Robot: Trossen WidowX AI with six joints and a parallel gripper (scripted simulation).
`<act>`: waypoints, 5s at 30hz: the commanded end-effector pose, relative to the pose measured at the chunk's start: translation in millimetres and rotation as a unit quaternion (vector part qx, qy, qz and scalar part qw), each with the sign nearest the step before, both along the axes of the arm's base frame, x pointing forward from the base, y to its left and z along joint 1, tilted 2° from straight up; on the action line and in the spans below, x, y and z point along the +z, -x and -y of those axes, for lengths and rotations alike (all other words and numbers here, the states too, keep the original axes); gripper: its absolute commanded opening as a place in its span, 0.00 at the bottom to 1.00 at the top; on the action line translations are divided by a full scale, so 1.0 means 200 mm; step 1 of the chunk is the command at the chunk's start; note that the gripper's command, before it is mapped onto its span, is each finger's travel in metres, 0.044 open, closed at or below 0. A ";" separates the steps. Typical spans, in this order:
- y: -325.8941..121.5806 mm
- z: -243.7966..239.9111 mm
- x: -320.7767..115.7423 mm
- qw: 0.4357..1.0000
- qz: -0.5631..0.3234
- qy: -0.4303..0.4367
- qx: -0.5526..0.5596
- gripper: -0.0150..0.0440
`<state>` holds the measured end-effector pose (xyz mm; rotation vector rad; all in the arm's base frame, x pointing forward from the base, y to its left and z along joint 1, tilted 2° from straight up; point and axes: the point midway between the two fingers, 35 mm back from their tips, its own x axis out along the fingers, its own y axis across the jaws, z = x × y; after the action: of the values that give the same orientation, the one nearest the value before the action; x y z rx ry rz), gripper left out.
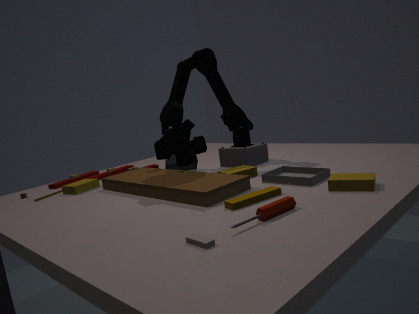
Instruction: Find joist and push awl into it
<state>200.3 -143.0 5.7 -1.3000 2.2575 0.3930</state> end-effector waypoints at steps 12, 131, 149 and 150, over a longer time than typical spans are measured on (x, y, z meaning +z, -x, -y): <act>-0.01 -0.02 -0.02 1.000 0.002 -0.003 0.000 0.90; -0.02 -0.03 -0.02 1.000 0.002 -0.003 0.000 0.90; -0.02 -0.02 -0.01 1.000 -0.004 0.004 0.004 1.00; -0.02 -0.02 -0.01 1.000 -0.004 0.004 0.004 1.00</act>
<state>203.4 -139.4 4.6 -1.3149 2.2634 0.3921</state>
